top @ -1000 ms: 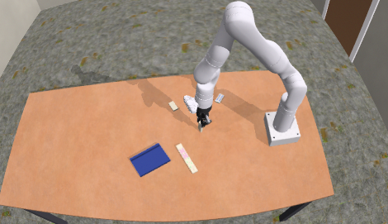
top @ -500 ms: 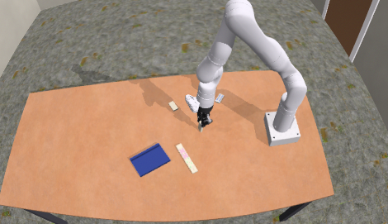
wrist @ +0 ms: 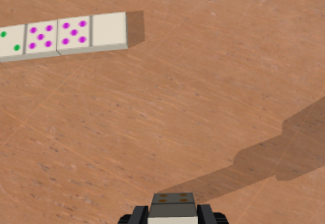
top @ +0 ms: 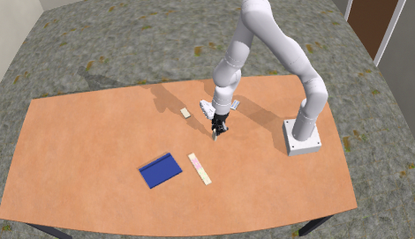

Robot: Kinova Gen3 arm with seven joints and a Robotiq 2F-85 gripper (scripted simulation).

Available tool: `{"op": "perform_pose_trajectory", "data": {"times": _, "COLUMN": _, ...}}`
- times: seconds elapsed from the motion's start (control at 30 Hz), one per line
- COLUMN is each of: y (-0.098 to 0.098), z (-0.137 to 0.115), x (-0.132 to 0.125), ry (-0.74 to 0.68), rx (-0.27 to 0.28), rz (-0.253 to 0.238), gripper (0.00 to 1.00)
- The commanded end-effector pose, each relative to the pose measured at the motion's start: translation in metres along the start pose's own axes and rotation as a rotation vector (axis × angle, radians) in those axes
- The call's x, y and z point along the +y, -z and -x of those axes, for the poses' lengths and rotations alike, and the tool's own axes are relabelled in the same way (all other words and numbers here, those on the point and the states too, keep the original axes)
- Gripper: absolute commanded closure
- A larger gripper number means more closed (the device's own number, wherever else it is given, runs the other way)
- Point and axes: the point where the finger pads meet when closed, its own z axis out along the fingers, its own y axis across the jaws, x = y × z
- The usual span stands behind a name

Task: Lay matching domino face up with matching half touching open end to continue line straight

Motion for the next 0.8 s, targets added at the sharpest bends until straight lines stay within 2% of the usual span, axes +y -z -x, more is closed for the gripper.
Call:
{"op": "perform_pose_trajectory", "data": {"times": 0.0, "y": 0.0, "z": 0.0, "x": 0.0, "ry": 0.0, "rx": 0.007, "rz": 0.001, "gripper": 0.65}}
{"op": "perform_pose_trajectory", "data": {"times": 0.77, "y": -0.003, "z": 0.024, "x": 0.0, "ry": 0.0, "rx": 0.011, "rz": 0.001, "gripper": 0.65}}
